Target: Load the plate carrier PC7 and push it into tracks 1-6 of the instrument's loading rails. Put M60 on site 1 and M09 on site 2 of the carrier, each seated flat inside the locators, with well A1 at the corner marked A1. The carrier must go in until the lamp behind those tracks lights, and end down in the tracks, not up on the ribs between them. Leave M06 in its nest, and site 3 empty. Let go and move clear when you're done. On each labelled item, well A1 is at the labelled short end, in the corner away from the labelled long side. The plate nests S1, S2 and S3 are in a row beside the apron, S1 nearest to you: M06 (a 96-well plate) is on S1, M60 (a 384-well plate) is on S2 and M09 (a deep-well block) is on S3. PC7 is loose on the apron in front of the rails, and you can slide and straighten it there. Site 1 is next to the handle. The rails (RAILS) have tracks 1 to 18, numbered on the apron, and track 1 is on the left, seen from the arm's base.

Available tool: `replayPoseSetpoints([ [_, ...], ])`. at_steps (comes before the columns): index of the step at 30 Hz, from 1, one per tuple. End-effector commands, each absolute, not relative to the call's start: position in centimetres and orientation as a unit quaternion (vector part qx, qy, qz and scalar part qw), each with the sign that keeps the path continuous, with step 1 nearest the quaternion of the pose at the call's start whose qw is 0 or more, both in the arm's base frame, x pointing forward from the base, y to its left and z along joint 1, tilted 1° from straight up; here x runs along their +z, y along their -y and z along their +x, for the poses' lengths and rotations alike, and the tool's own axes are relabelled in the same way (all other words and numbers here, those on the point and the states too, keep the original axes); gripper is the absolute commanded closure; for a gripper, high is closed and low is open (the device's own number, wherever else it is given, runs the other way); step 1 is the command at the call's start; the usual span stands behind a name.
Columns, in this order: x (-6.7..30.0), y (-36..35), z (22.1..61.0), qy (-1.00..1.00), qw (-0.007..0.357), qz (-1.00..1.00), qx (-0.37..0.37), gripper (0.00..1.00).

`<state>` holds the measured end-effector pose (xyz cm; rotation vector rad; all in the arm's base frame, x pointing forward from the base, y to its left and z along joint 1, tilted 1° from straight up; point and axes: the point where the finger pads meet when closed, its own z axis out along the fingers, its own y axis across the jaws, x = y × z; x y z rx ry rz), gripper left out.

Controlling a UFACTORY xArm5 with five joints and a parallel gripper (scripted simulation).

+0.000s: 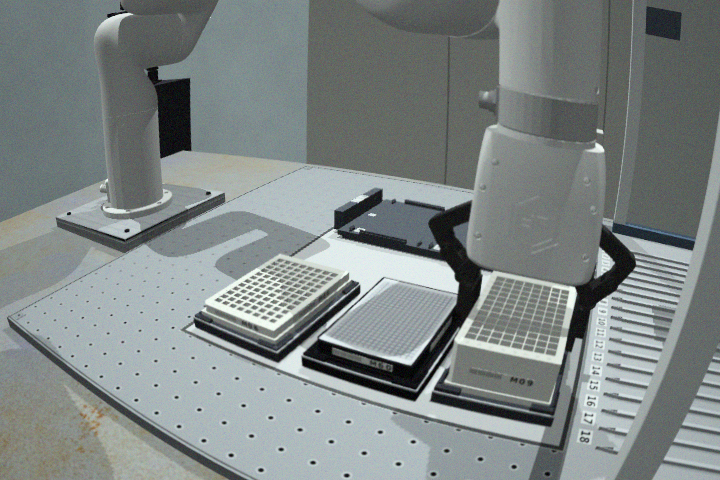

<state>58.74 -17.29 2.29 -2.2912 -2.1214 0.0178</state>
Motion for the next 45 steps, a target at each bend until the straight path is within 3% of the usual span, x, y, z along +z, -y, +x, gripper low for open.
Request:
replayPoseSetpoints([
  [1, 2.49, 17.33, 58.88, 0.679, 0.009, -0.734, 0.003, 0.0],
  [7, 2.49, 17.33, 58.88, 0.679, 0.009, -0.734, 0.003, 0.0],
  [8, 2.54, 17.33, 58.88, 0.679, 0.009, -0.734, 0.003, 1.0],
  [45, 2.54, 17.33, 58.88, 0.679, 0.009, -0.734, 0.003, 1.0],
])
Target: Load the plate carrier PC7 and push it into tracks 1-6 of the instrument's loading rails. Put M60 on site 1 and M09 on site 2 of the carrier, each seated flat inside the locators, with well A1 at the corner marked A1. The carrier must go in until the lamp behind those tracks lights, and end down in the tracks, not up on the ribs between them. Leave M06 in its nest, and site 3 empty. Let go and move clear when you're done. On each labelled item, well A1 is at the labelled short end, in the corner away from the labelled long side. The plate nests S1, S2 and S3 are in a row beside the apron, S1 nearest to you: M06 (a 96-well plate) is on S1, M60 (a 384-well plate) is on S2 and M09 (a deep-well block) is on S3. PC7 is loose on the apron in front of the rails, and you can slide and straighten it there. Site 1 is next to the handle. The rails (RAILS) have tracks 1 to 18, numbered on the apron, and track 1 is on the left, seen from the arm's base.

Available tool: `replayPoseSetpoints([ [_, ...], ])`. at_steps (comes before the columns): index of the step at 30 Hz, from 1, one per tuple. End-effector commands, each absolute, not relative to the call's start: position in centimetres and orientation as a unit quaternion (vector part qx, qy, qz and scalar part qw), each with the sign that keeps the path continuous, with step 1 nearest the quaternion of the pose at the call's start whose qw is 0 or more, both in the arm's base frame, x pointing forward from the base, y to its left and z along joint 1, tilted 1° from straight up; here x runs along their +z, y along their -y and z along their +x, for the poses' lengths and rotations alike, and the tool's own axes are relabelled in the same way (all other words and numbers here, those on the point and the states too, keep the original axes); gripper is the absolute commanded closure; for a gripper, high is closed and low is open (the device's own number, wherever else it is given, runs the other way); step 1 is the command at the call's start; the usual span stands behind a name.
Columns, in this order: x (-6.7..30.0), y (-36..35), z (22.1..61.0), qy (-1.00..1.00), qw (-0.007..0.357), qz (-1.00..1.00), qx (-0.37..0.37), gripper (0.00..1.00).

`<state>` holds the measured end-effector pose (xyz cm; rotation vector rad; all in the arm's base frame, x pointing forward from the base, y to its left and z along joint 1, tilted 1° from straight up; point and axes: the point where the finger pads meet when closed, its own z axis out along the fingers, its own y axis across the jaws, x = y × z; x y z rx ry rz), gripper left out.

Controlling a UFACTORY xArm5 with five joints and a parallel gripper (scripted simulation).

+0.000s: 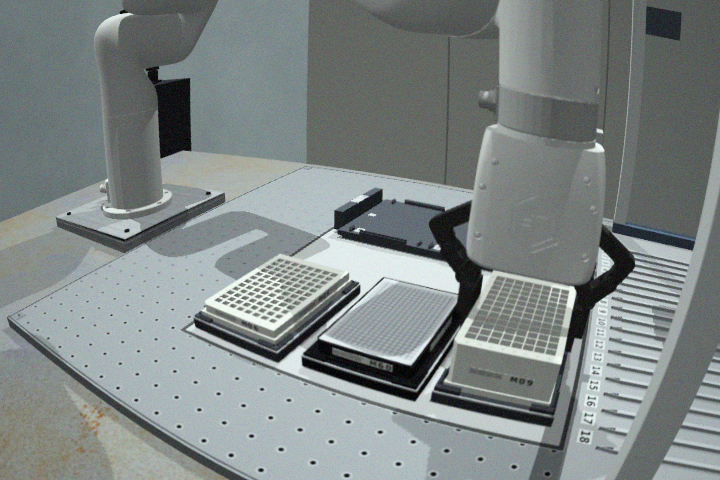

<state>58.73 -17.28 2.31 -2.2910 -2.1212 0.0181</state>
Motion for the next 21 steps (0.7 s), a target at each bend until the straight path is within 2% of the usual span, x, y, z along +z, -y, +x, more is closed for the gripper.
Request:
replayPoseSetpoints([
  [1, 2.54, 17.33, 58.88, 0.679, 0.009, -0.734, 0.003, 1.0],
  [21, 3.0, 17.33, 58.89, 0.679, 0.009, -0.734, 0.003, 1.0],
])
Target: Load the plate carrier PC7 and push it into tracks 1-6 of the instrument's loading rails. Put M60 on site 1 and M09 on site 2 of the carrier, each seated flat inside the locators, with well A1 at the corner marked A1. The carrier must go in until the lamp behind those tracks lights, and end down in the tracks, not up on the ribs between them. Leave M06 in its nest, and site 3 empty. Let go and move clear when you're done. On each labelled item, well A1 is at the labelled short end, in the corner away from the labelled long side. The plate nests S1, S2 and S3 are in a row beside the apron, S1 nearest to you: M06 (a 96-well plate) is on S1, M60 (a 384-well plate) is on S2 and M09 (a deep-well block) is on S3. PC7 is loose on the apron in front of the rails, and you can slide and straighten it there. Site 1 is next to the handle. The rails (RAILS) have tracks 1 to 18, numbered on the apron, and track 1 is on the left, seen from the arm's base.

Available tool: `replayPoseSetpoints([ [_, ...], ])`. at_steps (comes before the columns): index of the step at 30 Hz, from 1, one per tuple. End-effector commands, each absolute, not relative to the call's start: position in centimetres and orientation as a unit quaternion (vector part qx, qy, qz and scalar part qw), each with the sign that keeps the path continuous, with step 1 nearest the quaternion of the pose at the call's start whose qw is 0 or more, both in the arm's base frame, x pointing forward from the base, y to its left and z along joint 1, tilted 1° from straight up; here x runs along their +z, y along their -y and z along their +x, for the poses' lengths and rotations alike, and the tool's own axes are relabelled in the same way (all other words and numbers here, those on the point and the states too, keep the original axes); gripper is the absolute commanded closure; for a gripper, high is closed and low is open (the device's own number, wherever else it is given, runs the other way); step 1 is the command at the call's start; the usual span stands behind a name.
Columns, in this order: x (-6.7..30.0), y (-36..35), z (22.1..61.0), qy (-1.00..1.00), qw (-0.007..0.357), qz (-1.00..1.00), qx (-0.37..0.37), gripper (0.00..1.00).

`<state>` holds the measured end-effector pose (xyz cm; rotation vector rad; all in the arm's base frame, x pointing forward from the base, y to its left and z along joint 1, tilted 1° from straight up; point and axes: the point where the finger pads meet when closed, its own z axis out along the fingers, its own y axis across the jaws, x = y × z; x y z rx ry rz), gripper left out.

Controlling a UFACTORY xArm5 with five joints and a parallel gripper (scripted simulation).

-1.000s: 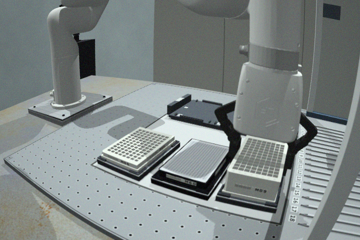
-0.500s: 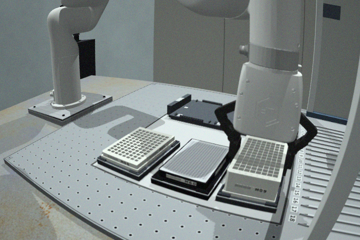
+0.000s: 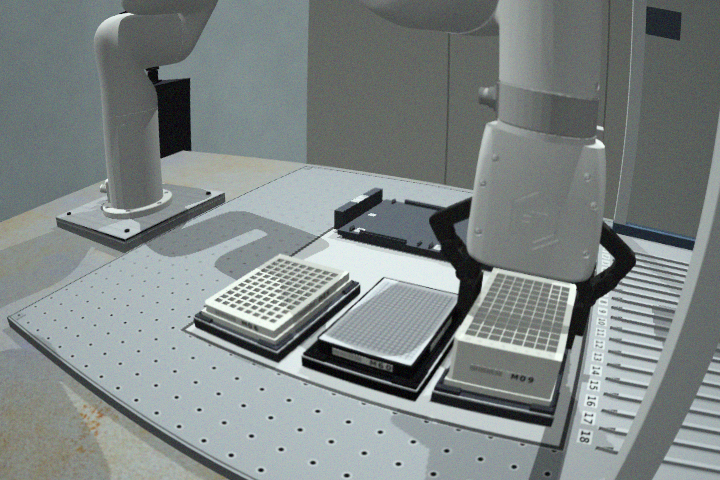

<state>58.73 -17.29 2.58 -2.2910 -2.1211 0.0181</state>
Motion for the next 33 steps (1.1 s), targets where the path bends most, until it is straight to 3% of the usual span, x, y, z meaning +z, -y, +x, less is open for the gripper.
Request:
replayPoseSetpoints([
  [1, 3.1, 17.3, 58.9, 0.679, 0.009, -0.734, 0.003, 1.0],
  [33, 4.7, 17.3, 58.9, 0.679, 0.009, -0.734, 0.003, 1.0],
])
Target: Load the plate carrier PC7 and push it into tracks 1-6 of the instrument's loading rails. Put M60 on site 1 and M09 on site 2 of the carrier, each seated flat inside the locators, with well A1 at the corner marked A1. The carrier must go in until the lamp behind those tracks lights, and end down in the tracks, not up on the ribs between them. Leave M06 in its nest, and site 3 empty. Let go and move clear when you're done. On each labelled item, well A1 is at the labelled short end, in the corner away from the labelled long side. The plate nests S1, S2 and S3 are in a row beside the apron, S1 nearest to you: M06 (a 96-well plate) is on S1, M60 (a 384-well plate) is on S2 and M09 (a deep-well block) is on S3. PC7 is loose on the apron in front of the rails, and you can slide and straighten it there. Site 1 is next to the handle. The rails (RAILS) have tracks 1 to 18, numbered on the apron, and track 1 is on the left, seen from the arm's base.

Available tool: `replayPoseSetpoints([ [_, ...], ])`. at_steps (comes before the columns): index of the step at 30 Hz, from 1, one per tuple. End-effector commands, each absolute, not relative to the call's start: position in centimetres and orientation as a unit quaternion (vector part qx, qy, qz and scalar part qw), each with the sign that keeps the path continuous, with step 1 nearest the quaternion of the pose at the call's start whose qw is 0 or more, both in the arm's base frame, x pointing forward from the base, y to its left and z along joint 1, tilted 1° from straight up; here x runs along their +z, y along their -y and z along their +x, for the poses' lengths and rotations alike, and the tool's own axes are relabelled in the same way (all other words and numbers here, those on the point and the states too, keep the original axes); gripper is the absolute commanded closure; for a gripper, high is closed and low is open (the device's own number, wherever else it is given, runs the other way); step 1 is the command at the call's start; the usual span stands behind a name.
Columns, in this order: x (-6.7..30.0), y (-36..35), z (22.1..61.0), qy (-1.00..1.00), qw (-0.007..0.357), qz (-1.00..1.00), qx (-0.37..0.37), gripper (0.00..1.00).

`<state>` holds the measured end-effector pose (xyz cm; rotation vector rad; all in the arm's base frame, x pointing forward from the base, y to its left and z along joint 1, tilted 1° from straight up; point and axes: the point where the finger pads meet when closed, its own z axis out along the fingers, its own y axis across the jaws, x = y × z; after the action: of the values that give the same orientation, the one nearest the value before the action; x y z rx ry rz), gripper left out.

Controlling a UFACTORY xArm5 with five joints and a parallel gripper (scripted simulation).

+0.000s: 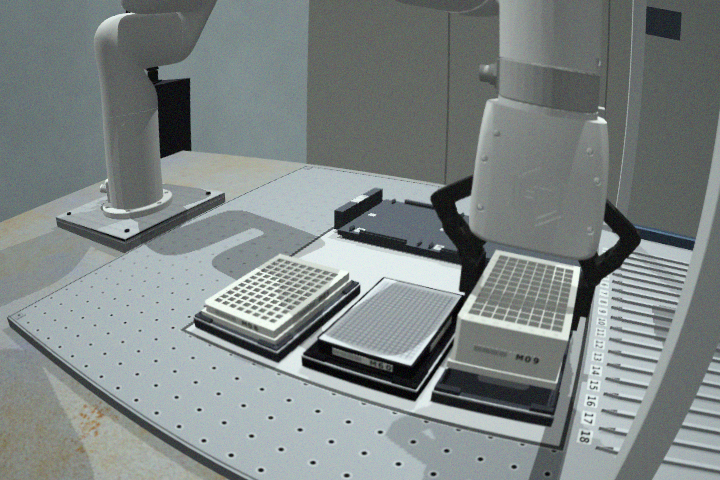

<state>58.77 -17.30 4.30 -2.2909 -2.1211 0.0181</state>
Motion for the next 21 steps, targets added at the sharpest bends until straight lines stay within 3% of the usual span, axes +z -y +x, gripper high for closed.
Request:
replayPoseSetpoints([
  [1, 4.9, 17.4, 58.9, 0.679, 0.009, -0.734, 0.003, 1.0],
  [21, 7.9, 17.4, 59.0, 0.679, 0.009, -0.734, 0.003, 1.0],
])
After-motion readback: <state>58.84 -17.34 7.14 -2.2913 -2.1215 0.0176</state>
